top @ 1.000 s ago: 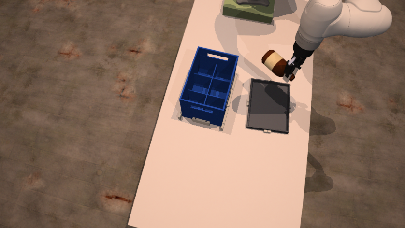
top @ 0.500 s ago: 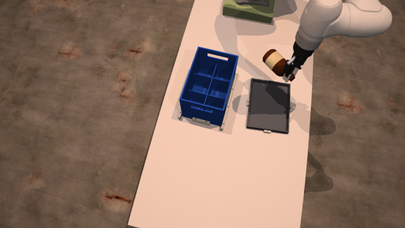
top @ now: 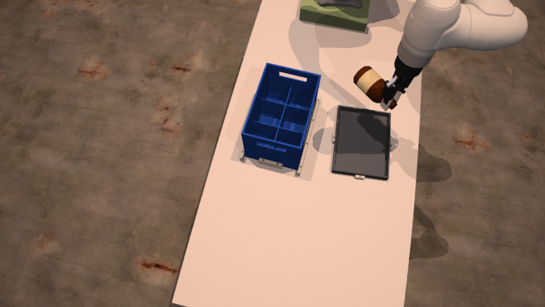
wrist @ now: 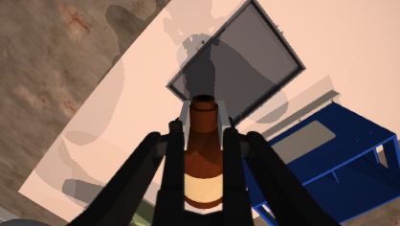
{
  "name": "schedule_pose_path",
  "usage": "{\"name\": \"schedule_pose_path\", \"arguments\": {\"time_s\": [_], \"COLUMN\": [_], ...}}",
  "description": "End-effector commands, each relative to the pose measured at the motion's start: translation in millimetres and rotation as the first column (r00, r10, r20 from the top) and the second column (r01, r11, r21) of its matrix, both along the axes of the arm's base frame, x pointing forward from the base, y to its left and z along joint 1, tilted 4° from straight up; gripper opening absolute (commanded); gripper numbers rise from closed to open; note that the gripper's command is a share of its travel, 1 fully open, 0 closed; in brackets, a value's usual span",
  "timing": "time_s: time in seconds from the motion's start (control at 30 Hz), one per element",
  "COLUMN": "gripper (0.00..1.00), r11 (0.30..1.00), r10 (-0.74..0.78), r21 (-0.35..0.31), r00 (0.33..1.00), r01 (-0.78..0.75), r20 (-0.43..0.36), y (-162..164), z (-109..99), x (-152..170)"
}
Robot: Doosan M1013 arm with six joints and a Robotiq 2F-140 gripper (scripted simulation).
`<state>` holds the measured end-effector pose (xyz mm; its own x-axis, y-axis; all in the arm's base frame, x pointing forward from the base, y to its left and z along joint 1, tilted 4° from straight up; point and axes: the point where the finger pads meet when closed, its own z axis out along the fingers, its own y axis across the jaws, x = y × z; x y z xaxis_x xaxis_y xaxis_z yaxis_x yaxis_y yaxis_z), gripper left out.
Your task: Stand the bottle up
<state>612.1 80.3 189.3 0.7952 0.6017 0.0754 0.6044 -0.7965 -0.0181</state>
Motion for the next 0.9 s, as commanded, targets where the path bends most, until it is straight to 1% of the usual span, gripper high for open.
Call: {"name": "schedule_pose_path", "arguments": {"time_s": [0.0, 0.6, 0.87], "gripper": [0.10, 0.10, 0.10], "r11": [1.000, 1.000, 0.997], "r10": [0.000, -0.005, -0.083], "r21": [0.000, 0.000, 0.004], "r00": [1.000, 1.000, 0.997], "r01": [0.000, 0.005, 0.083], "r20": [0.000, 0.000, -0.005], "y": [0.0, 0.0, 0.0], "z": [0.1, 0.1, 0.1], "x": [0.0, 0.0, 0.0]}}
